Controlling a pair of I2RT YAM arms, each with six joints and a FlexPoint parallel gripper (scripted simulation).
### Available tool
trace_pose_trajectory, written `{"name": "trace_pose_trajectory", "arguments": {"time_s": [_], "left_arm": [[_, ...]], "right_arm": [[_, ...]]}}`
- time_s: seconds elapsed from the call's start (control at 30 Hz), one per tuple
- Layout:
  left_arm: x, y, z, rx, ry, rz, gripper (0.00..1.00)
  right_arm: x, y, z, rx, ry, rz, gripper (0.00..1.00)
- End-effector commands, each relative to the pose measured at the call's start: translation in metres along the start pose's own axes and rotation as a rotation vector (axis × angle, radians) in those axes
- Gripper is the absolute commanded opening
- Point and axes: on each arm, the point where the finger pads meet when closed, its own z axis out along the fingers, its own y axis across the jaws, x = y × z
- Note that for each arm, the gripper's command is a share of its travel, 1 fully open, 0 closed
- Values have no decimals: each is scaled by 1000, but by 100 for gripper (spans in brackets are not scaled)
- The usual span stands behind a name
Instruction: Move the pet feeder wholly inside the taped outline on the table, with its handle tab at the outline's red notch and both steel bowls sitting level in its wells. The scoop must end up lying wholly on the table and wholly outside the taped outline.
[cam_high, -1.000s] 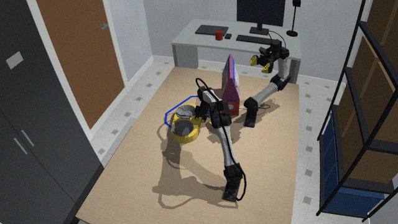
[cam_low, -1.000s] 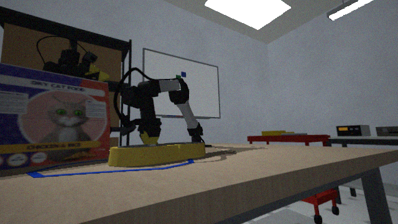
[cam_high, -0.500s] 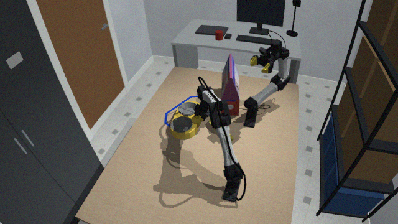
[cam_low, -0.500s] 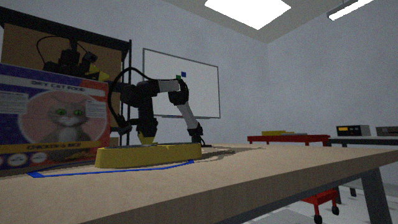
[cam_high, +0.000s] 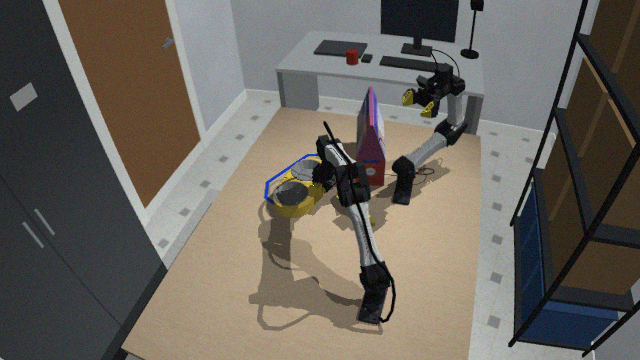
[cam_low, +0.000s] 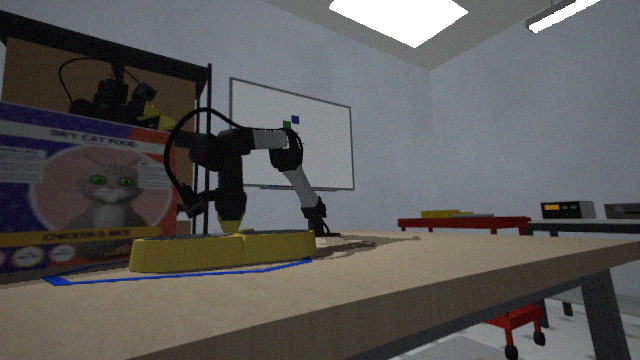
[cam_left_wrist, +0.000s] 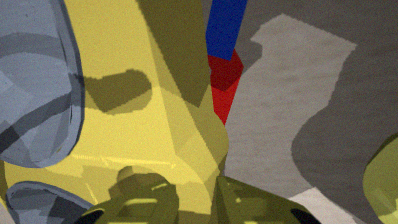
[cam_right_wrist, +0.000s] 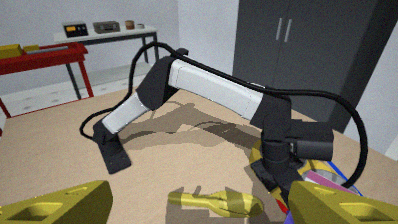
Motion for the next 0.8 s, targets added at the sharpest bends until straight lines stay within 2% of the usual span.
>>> {"name": "trace_pose_trajectory", "arguments": {"time_s": [0.0, 0.13, 0.77], "left_arm": [[-13, 7, 9, -4, -43, 101, 6], [-19, 13, 11, -6, -62, 162, 6], [-22, 15, 11, -11, -68, 157, 6]], "right_arm": [[-2, 0, 3, 0, 3, -1, 88], [-2, 0, 3, 0, 3, -1, 88], [-2, 0, 3, 0, 3, -1, 88]]}}
